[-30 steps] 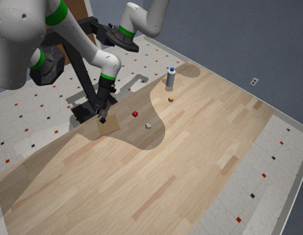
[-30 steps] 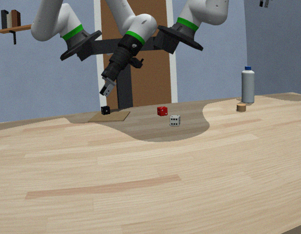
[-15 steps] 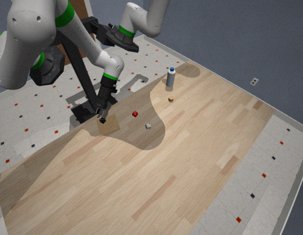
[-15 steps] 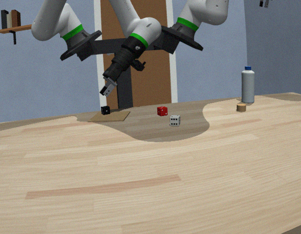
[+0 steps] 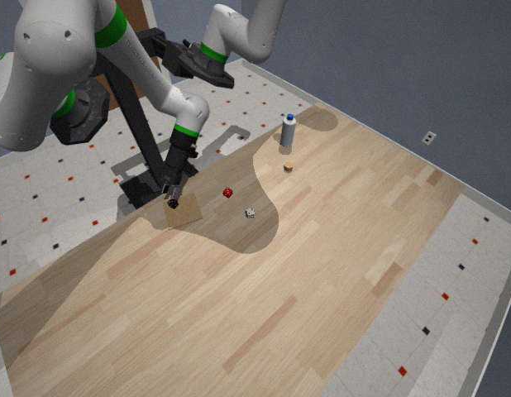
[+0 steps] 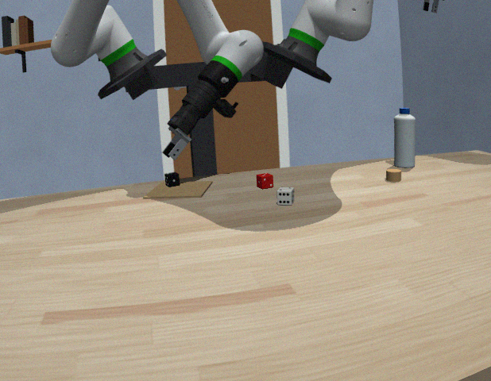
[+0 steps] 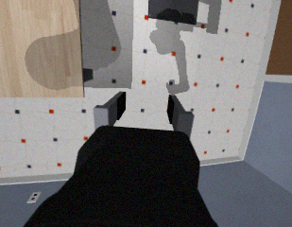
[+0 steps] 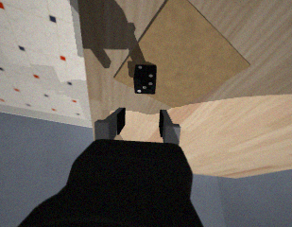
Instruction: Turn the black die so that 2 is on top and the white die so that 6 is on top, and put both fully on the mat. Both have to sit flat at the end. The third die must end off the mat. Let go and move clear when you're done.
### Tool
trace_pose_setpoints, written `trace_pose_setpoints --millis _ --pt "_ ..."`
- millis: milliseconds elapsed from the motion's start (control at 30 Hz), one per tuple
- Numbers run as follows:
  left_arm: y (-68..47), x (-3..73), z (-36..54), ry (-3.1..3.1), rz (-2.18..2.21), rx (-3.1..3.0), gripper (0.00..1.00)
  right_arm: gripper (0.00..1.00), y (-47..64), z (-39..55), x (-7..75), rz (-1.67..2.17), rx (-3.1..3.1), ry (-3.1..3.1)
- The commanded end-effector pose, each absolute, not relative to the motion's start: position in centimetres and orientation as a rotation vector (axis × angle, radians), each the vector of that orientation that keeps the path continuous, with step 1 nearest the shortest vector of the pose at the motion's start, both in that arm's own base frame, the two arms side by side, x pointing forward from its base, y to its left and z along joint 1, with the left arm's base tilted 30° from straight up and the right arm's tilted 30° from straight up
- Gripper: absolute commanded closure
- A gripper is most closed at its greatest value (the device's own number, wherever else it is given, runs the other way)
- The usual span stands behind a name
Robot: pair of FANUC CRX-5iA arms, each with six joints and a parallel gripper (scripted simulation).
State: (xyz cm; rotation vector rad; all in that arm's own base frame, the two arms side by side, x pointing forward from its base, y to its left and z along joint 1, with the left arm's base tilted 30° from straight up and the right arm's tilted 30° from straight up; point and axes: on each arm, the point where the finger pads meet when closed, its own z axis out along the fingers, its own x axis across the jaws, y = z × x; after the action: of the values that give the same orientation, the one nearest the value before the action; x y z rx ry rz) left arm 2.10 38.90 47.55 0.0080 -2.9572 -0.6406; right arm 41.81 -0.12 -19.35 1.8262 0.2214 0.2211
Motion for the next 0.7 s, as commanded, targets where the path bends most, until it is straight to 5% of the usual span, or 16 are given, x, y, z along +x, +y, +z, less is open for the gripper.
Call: trace_pose_setpoints --millis 0,667 --pt "38.9 2.1 47.6 -2.957 -0.643 0.008 0.0 0.13 -0.1 -19.4 41.9 0.222 1.827 0.222" --pt "38.9 2.1 47.6 -2.957 -0.643 0.008 0.0 0.13 -1.5 -21.9 42.3 0.222 1.827 0.222"
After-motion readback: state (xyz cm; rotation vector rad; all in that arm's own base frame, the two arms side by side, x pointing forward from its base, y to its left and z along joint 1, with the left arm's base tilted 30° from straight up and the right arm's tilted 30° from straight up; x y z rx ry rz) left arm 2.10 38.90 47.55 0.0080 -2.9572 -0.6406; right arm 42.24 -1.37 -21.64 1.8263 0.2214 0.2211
